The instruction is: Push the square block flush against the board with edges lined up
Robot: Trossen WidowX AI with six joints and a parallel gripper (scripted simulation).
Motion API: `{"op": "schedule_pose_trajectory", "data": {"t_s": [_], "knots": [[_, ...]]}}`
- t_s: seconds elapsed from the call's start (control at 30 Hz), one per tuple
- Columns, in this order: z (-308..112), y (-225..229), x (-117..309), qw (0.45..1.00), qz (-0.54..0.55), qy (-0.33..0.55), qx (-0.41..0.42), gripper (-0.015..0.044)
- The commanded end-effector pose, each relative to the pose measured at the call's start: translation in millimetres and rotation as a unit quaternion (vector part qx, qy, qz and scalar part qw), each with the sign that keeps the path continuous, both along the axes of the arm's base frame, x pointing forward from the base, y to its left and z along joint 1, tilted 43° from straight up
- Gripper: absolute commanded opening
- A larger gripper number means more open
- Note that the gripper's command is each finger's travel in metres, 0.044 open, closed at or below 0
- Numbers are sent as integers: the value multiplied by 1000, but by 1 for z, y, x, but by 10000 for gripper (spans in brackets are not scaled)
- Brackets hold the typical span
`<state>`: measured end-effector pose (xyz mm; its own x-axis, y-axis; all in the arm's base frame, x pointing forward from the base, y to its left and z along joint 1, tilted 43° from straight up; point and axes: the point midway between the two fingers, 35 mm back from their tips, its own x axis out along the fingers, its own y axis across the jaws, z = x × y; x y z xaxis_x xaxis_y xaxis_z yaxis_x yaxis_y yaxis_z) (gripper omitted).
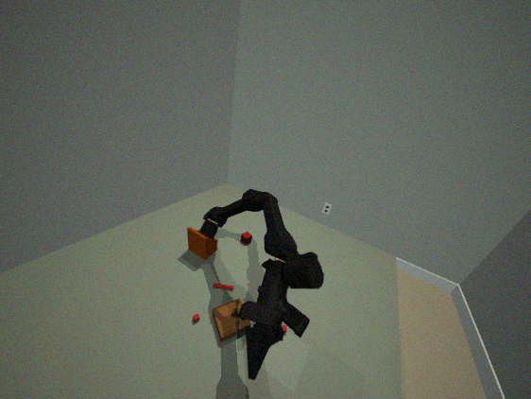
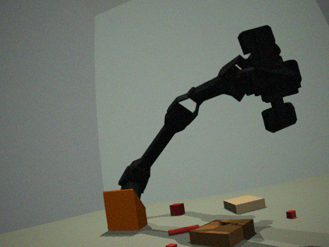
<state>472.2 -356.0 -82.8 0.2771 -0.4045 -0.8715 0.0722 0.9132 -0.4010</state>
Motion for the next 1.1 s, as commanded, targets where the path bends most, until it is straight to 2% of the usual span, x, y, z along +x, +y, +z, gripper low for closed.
{"op": "schedule_pose_trajectory", "data": {"t_s": [0.0,0.57,1.07], "knots": [[-8,4,-12,999,-37,-4,37,0],[-52,38,-69,956,-220,4,192,0],[-75,72,-118,865,-398,34,303,0]]}}
